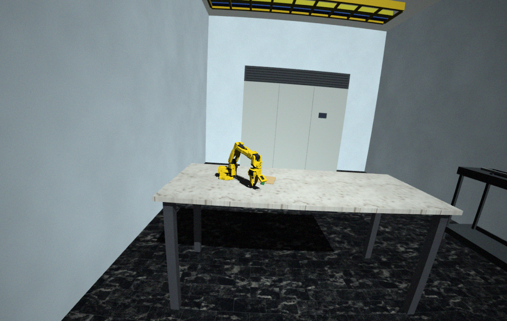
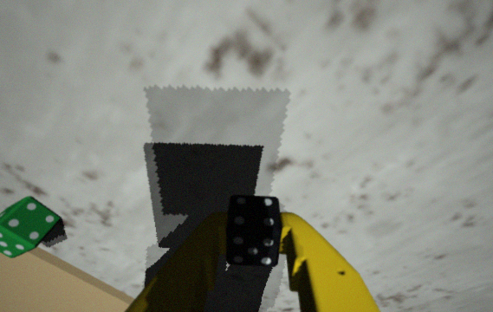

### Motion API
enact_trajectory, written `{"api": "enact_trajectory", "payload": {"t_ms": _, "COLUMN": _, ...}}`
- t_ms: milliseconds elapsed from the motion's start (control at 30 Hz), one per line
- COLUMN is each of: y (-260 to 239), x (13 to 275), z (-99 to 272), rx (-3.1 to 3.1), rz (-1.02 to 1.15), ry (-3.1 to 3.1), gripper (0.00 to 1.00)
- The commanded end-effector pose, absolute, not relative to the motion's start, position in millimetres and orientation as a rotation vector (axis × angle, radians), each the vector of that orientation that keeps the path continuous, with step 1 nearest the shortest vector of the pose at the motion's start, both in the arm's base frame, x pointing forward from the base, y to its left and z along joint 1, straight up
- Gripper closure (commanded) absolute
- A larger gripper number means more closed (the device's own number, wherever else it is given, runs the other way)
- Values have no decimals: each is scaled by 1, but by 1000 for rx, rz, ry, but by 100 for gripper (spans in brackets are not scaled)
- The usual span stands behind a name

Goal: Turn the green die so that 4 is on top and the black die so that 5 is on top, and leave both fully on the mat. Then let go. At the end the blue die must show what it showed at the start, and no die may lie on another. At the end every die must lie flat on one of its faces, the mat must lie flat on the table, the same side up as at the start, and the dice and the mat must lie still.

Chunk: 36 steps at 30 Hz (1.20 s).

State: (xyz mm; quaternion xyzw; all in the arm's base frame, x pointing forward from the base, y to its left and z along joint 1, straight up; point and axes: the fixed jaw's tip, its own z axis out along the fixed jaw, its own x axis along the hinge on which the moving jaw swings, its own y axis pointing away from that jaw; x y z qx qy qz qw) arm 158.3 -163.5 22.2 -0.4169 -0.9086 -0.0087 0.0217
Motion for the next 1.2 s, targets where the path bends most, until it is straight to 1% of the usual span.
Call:
{"api": "enact_trajectory", "payload": {"t_ms": 0, "y": -170, "x": 166, "z": 49, "rx": -1320, "rz": 24, "ry": -2889, "gripper": 100}}
{"api": "enact_trajectory", "payload": {"t_ms": 300, "y": -168, "x": 165, "z": 64, "rx": -1320, "rz": 24, "ry": -2889, "gripper": 100}}
{"api": "enact_trajectory", "payload": {"t_ms": 1167, "y": -167, "x": 166, "z": 65, "rx": -1313, "rz": 23, "ry": -2893, "gripper": 100}}
